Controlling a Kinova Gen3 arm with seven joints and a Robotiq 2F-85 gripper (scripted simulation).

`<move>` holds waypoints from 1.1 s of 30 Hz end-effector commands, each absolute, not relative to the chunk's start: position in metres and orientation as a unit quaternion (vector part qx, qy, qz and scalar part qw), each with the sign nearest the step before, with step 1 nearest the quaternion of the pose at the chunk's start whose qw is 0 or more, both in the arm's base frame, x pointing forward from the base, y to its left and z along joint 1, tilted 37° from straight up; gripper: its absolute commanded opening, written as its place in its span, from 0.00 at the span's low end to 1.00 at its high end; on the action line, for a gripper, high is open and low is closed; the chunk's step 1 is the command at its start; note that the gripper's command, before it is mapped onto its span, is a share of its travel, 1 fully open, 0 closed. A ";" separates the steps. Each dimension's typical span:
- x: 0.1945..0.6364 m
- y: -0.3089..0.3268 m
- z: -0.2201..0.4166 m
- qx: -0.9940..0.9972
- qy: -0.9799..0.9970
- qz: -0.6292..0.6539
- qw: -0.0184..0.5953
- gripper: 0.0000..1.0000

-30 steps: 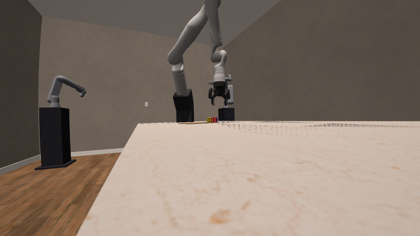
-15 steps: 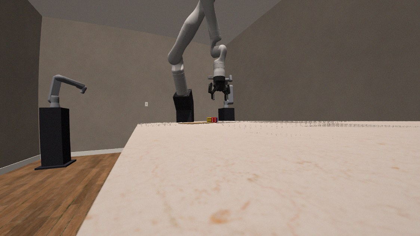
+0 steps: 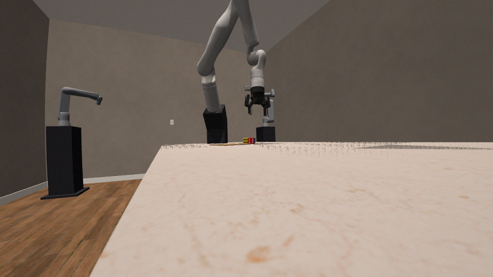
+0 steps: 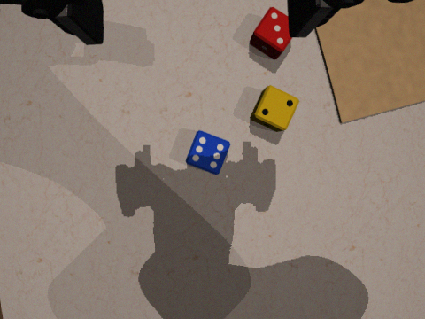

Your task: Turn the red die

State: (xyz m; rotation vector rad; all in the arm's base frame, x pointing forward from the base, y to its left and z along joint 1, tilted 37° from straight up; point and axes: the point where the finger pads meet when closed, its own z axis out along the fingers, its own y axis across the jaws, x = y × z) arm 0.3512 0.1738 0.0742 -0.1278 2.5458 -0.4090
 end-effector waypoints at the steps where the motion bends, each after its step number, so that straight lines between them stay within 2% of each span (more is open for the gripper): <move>1: 0.349 0.176 0.076 -0.049 0.948 -0.151 0.276 1.00; 16: 0.357 0.166 0.083 0.005 0.949 -0.135 0.285 1.00; 25: 0.381 0.126 0.110 0.203 0.927 -0.073 0.306 1.00; 33: 0.385 0.118 0.115 0.239 0.918 -0.061 0.309 1.00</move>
